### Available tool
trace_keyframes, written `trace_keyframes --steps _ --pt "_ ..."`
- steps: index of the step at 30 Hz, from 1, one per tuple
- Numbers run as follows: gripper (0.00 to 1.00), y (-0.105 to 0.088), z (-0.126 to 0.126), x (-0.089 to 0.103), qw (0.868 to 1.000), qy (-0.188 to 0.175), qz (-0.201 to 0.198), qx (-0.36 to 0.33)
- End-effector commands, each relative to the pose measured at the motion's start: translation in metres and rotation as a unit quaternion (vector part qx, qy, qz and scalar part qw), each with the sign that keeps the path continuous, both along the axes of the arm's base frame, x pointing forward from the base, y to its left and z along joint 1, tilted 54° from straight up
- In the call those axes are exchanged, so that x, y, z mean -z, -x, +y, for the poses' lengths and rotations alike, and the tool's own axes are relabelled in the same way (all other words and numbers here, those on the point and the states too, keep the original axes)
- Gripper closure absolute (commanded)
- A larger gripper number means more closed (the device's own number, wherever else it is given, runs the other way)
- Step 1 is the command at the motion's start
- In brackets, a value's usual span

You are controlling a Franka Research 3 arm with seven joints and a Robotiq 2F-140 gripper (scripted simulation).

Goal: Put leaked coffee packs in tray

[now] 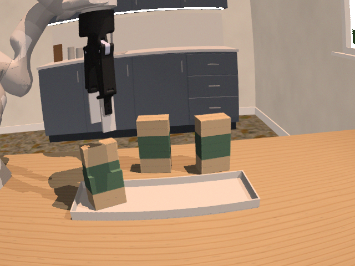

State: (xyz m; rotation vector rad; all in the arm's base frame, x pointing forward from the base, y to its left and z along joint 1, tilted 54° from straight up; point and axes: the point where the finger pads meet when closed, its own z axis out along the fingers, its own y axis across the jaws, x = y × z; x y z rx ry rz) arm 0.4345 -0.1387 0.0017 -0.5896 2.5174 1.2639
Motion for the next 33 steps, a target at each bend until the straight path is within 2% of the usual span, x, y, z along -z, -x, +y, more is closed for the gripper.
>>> trace_keyframes --steps 1,12,14,16,29,32,33 --pt "0.45 -0.028 0.018 -0.03 0.997 -0.003 0.065 0.044" --pt "0.45 -0.051 0.037 -0.058 0.991 -0.005 0.112 0.079" --pt "0.45 -0.051 0.037 -0.058 0.991 -0.005 0.112 0.079" --pt "0.45 -0.06 0.045 -0.069 0.987 -0.006 0.131 0.093" --pt "0.45 -0.086 0.075 -0.108 0.972 -0.012 0.191 0.136" --pt "0.45 -0.086 0.075 -0.109 0.972 -0.012 0.192 0.137" --pt "0.45 -0.092 0.083 -0.119 0.967 -0.014 0.207 0.147"
